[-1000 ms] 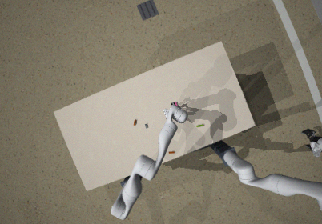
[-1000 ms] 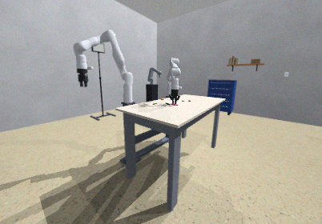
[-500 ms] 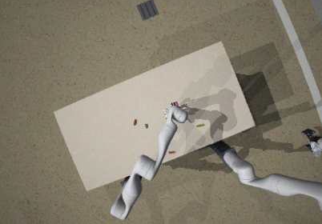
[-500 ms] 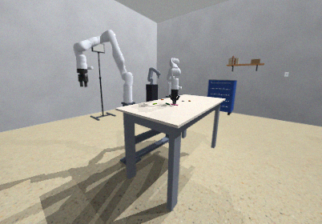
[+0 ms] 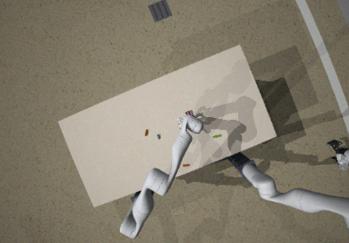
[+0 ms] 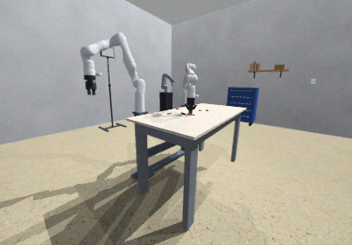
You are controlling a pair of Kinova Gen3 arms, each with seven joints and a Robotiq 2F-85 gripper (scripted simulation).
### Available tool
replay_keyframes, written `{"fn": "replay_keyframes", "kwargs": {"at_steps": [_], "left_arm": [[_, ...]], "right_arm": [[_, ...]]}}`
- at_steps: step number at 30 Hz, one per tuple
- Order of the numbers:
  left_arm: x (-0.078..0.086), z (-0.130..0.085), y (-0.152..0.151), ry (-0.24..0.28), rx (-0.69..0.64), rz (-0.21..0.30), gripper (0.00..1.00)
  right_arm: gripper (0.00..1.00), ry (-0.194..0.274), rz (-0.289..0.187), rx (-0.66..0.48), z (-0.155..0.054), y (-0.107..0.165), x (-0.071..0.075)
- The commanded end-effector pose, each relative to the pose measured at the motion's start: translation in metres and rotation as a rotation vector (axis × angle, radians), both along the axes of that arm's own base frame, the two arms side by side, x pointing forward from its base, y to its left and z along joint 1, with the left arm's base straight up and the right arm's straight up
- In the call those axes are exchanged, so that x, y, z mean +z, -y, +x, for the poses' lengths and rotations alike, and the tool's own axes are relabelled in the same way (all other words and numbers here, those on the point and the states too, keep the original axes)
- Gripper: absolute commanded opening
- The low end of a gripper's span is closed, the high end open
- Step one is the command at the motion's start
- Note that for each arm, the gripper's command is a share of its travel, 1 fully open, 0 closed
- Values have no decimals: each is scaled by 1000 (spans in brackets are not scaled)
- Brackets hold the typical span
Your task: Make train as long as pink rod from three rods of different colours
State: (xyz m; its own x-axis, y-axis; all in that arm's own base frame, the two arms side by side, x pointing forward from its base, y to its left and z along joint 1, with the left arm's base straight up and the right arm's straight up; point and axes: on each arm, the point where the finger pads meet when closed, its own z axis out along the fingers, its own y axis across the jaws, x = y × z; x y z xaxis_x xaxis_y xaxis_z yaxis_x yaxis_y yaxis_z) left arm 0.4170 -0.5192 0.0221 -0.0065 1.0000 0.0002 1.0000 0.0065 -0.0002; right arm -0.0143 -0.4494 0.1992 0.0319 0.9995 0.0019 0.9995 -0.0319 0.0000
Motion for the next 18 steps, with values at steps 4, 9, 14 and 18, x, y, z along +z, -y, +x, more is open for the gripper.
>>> {"fn": "replay_keyframes", "kwargs": {"at_steps": [4, 9, 14, 18], "left_arm": [[2, 1, 1, 2, 0, -2, 175], [2, 1, 1, 2, 0, -2, 175], [2, 1, 1, 2, 0, -2, 175], [3, 1, 1, 2, 0, -2, 175]], "right_arm": [[1000, 0, -2, 0, 0, 0, 1], [1000, 0, -2, 0, 0, 0, 1], [1000, 0, -2, 0, 0, 0, 1], [1000, 0, -2, 0, 0, 0, 1]]}}
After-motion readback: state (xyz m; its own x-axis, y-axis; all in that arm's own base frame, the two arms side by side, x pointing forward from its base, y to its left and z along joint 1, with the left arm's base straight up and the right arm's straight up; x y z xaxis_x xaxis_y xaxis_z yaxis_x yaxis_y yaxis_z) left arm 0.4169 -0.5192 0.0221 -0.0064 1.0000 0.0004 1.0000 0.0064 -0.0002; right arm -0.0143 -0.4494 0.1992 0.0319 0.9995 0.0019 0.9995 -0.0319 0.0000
